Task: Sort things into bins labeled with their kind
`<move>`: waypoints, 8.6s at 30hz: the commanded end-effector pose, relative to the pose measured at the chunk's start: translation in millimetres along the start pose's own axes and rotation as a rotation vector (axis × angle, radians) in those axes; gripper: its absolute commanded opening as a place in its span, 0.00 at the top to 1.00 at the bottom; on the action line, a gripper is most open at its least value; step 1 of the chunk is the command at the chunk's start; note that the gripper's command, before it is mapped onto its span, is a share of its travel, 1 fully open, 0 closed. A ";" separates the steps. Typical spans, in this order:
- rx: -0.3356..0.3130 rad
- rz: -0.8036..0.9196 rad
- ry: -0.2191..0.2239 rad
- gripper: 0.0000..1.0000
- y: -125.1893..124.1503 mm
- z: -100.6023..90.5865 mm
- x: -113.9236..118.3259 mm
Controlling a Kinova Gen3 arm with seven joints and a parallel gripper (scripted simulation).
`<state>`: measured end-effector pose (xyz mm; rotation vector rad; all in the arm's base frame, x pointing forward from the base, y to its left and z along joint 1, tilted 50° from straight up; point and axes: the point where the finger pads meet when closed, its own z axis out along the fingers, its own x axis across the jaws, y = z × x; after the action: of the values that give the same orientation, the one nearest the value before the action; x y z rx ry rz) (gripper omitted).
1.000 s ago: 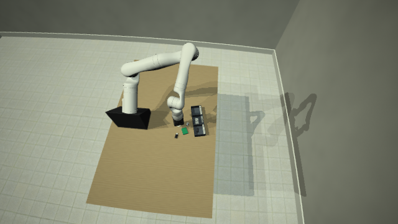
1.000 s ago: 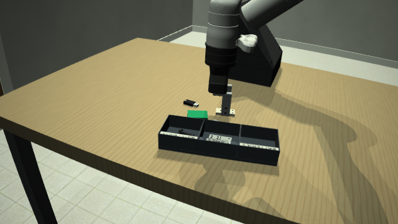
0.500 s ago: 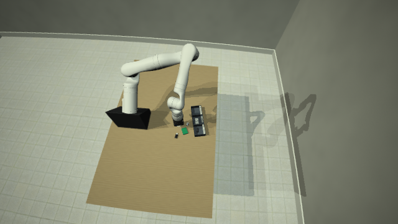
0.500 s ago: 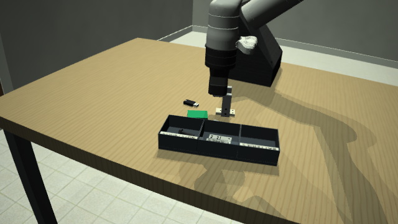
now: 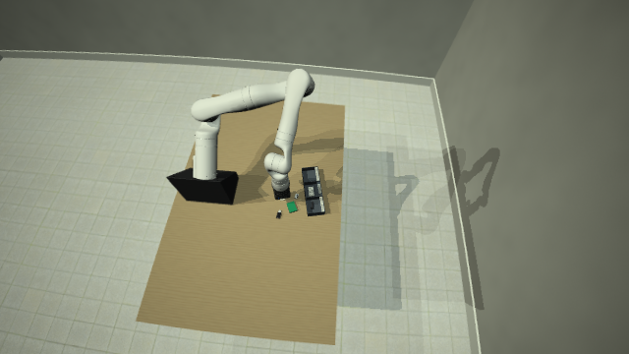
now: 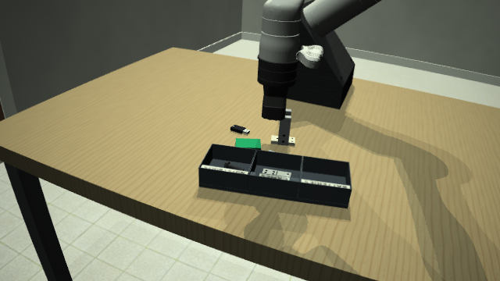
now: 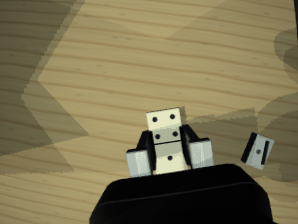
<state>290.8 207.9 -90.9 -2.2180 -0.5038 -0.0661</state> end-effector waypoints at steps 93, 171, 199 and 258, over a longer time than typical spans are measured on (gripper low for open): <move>-0.001 0.081 0.002 0.51 10.2 -60.4 148.4; -0.001 0.081 0.002 0.35 10.0 -38.9 146.7; -0.001 0.081 0.002 0.00 9.9 -76.4 147.0; -0.001 0.081 0.001 0.00 9.8 -201.4 146.8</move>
<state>453.3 100.5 63.3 -2.2358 -0.4139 -0.0232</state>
